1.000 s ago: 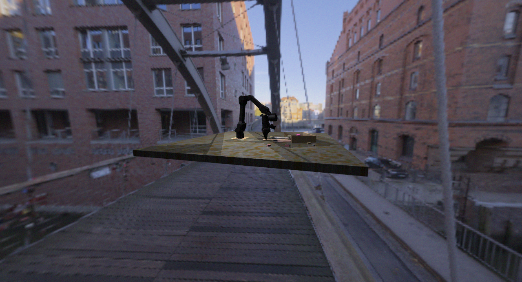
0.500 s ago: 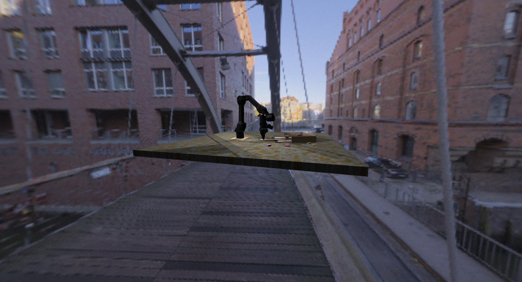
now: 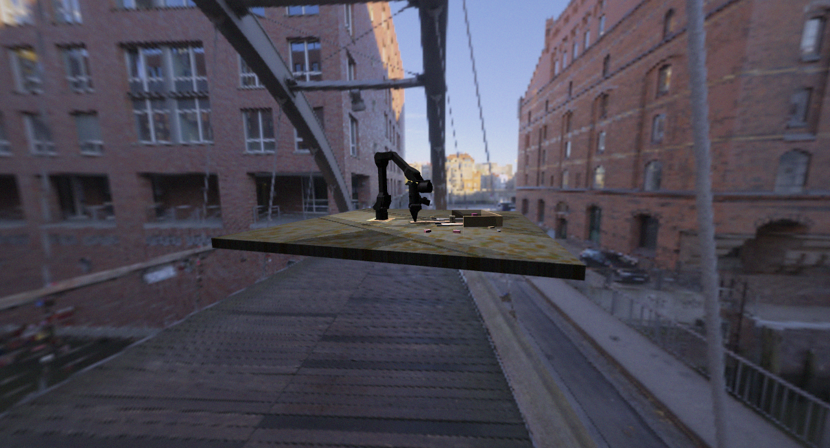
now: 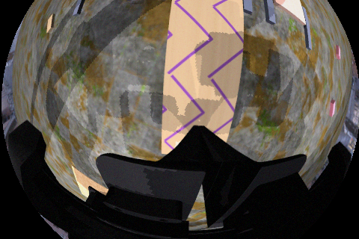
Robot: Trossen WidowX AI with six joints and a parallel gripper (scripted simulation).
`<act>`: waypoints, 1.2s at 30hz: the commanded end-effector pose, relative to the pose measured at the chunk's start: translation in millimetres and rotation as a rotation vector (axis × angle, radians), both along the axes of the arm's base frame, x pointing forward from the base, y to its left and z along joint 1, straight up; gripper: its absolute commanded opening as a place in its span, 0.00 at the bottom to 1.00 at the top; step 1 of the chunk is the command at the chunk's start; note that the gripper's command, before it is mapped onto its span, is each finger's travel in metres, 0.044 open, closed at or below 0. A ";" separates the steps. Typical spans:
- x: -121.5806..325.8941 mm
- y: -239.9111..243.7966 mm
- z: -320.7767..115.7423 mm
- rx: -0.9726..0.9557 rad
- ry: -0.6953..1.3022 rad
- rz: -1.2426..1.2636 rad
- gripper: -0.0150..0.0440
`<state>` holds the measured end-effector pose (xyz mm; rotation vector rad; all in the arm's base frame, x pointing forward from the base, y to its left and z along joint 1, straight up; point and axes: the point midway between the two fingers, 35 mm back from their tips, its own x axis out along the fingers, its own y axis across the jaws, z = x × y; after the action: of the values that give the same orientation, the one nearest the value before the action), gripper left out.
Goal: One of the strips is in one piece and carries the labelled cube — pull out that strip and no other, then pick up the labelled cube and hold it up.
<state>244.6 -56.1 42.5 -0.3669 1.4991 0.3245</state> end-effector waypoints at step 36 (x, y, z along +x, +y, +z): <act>29.0 11.4 45.3 0.014 0.022 -0.160 0.83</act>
<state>263.2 -49.8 86.1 -0.2413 1.5359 0.2213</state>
